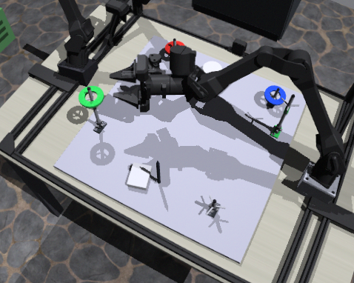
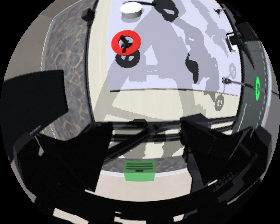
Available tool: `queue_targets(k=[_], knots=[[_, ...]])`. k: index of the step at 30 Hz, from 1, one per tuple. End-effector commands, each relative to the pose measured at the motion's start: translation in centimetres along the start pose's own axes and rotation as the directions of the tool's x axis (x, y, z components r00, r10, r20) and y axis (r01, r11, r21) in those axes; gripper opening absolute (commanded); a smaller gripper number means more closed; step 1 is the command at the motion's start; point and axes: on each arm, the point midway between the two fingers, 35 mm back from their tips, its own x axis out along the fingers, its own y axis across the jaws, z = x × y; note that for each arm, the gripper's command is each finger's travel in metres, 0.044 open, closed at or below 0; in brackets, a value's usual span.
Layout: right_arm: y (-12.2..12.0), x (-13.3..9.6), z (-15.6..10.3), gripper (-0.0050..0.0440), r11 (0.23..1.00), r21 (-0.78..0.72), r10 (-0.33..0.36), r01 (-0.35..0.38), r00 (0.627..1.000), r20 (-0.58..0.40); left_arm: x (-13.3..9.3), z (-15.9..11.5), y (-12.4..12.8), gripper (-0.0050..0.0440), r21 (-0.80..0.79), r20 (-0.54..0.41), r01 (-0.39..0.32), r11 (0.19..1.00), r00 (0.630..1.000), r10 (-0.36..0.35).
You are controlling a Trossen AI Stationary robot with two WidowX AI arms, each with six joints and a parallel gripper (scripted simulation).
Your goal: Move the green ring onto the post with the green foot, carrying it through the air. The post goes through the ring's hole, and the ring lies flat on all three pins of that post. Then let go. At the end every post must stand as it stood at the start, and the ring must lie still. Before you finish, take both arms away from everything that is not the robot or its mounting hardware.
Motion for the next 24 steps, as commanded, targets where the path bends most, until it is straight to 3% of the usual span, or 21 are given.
queue_targets(k=[1,24], knots=[[0.0,0.0,-0.1,0.0400,1.000,0.004,0.002,-0.002,1.000,-0.003,0.9,-0.2,-1.2,0.0400,0.003,-0.005,0.013,1.000,1.000,-0.013],[0.0,0.0,-0.1,0.0400,1.000,0.004,0.002,-0.002,1.000,-0.003,3.5,-0.3,-3.0,0.0400,0.003,-0.005,0.013,1.000,1.000,-0.013]])
